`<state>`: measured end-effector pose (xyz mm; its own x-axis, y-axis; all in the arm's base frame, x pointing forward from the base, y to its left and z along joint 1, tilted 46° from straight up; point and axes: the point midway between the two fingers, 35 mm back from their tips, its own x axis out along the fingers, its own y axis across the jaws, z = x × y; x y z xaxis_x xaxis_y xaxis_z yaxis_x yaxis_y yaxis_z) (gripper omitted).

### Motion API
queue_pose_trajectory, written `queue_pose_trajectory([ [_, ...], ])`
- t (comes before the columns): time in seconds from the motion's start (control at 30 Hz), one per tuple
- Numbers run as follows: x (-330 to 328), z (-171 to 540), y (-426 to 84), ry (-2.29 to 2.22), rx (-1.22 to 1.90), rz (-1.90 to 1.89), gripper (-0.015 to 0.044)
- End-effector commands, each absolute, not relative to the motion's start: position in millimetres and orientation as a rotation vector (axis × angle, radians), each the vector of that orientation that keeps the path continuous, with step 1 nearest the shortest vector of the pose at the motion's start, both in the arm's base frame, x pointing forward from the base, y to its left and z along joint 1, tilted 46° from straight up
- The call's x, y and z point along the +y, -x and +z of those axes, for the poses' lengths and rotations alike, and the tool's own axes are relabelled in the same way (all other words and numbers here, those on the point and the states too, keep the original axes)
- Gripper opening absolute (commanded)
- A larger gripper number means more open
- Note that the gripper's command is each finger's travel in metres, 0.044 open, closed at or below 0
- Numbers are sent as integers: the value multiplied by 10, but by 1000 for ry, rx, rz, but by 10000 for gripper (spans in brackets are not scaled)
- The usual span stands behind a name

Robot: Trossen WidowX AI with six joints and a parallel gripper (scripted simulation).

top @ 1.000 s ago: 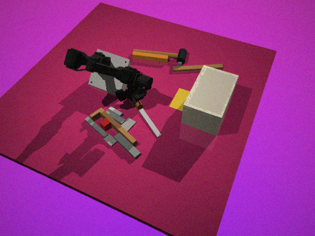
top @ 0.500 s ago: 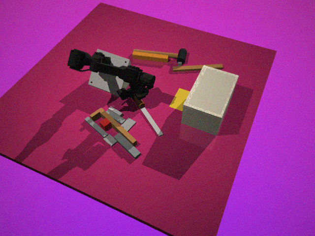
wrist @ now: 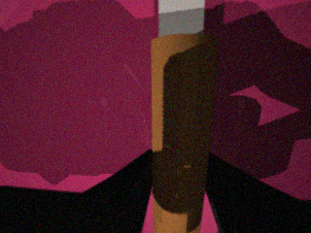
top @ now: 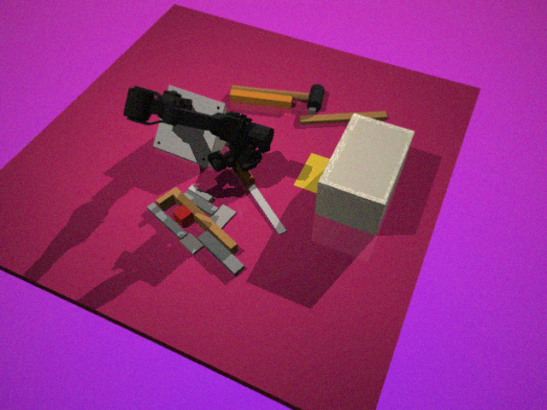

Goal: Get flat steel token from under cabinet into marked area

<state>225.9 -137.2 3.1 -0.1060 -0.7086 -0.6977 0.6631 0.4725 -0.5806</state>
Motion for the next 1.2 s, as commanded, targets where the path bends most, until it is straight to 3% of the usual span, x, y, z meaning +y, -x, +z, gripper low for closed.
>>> queue_pose_trajectory([
  [0.0, -1333, 2, -2310, 49, 1213, -1150, 0],
  [1.17, -1128, -222, -2426, 46, 1211, -1152, 0],
])
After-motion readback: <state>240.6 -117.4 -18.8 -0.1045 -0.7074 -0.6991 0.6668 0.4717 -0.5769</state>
